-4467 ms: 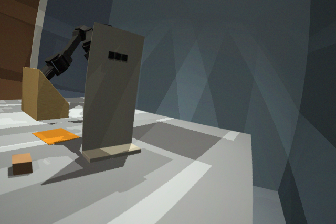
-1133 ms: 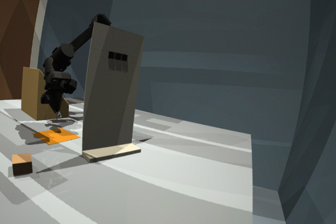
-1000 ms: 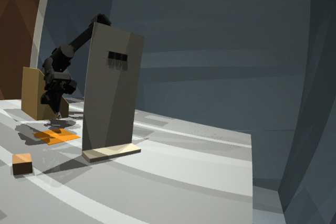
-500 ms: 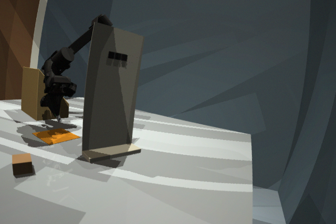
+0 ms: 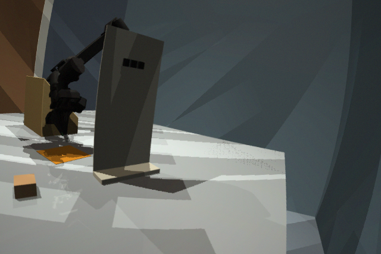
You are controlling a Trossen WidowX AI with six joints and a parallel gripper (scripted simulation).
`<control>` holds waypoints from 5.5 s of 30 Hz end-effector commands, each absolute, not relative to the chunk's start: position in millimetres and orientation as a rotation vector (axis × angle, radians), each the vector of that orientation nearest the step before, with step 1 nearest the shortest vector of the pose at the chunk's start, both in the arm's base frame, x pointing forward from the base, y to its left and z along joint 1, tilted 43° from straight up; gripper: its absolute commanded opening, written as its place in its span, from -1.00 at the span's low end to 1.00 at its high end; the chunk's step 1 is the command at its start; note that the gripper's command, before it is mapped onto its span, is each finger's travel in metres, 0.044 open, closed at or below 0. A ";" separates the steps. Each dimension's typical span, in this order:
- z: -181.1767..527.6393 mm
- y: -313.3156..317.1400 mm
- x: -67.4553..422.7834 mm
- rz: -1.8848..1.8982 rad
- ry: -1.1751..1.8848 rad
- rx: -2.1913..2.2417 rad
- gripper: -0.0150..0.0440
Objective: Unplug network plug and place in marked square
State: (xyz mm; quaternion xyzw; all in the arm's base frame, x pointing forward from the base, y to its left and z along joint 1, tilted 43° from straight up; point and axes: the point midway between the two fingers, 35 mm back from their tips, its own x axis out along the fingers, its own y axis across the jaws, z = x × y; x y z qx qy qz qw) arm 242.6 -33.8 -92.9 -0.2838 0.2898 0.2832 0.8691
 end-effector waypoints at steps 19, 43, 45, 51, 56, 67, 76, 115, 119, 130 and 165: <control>-103.4 -24.9 245.3 0.589 0.610 -0.591 -0.49; -113.8 -13.8 246.5 0.588 0.608 -0.589 -0.49; -114.6 -12.9 246.5 0.588 0.607 -0.589 -0.49; -117.0 -10.0 246.5 0.587 0.606 -0.588 -0.49; -118.6 -8.0 246.3 0.587 0.605 -0.587 -0.49; -121.6 -3.7 245.5 0.587 0.604 -0.586 -0.49; -120.9 -3.8 244.7 0.592 0.603 -0.588 -0.31; -103.7 -15.4 229.7 0.589 0.607 -0.589 0.04; -102.8 -17.4 229.9 0.589 0.608 -0.590 0.04; -99.9 -22.9 230.2 0.591 0.612 -0.592 0.04; -88.0 -39.6 228.9 0.594 0.620 -0.596 0.04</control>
